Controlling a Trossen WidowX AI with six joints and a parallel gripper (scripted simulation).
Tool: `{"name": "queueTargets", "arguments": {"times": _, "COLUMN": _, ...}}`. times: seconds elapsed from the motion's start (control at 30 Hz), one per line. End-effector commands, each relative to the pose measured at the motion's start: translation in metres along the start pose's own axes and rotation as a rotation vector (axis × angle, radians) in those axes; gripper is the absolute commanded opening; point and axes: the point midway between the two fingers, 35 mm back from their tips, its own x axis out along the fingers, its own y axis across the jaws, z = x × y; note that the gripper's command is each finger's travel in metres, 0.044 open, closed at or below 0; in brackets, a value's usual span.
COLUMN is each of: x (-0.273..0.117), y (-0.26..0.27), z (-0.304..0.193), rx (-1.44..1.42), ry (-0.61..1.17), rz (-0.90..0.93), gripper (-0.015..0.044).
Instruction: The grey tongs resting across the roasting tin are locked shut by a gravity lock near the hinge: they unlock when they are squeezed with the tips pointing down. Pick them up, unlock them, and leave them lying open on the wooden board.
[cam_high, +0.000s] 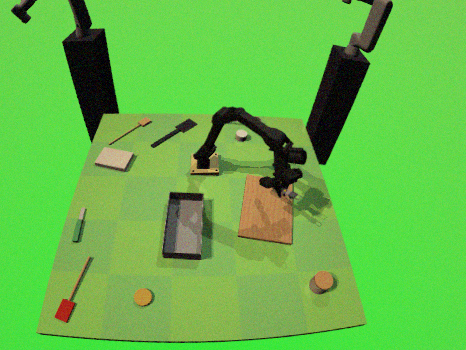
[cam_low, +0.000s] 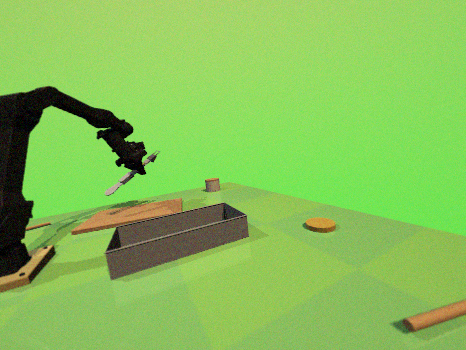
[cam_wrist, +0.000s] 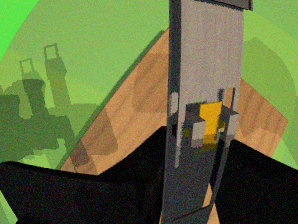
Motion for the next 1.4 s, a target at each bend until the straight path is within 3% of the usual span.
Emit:
{"name": "queueTargets", "arguments": {"times": 0.0, "x": -0.004, "y": 0.002, "z": 0.003, "rx": -0.008, "ry": -0.067, "rz": -0.001, "gripper": -0.0150}}
{"name": "queueTargets", "arguments": {"times": 1.37, "x": -0.044, "y": -0.015, "z": -0.026, "rx": 0.086, "ry": -0.653, "rz": -0.021, "gripper": -0.0150}}
